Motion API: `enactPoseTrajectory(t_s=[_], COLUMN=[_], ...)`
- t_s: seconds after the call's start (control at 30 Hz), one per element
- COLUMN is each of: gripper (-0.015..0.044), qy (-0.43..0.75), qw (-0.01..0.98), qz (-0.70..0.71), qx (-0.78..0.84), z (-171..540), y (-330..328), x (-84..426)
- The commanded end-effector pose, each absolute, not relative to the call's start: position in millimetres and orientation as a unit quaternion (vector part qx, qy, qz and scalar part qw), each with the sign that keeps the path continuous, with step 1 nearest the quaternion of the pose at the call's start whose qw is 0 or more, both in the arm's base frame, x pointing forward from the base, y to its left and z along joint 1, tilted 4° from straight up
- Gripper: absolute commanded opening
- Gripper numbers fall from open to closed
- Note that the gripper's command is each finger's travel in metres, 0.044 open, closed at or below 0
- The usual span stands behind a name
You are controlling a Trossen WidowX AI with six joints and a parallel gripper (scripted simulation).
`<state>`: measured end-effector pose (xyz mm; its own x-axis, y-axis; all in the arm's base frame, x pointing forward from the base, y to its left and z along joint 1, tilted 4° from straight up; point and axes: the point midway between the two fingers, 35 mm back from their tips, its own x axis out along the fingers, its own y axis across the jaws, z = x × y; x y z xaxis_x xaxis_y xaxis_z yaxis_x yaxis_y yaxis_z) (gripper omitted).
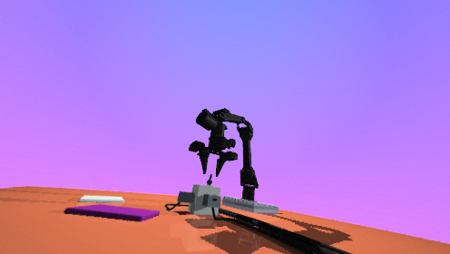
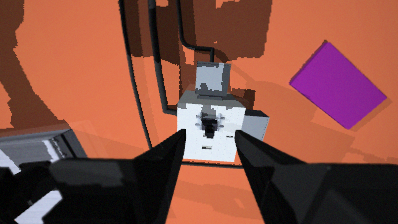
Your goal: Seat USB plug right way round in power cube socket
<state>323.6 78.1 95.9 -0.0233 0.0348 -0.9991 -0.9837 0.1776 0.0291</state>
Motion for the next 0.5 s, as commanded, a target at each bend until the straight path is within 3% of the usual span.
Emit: enactPoseTrajectory(t_s=[0.0,0.13,0.47], gripper=[0.0125,0.0020,0.0000], qy=[0.541,0.541,0.541], qw=[0.544,0.544,0.544], qz=[0.468,0.468,0.468], qx=[-0.438,-0.438,-0.438], z=[96.2,96.2,96.2], y=[78.1,78.1,78.1], x=[323.6,323.6,323.6])
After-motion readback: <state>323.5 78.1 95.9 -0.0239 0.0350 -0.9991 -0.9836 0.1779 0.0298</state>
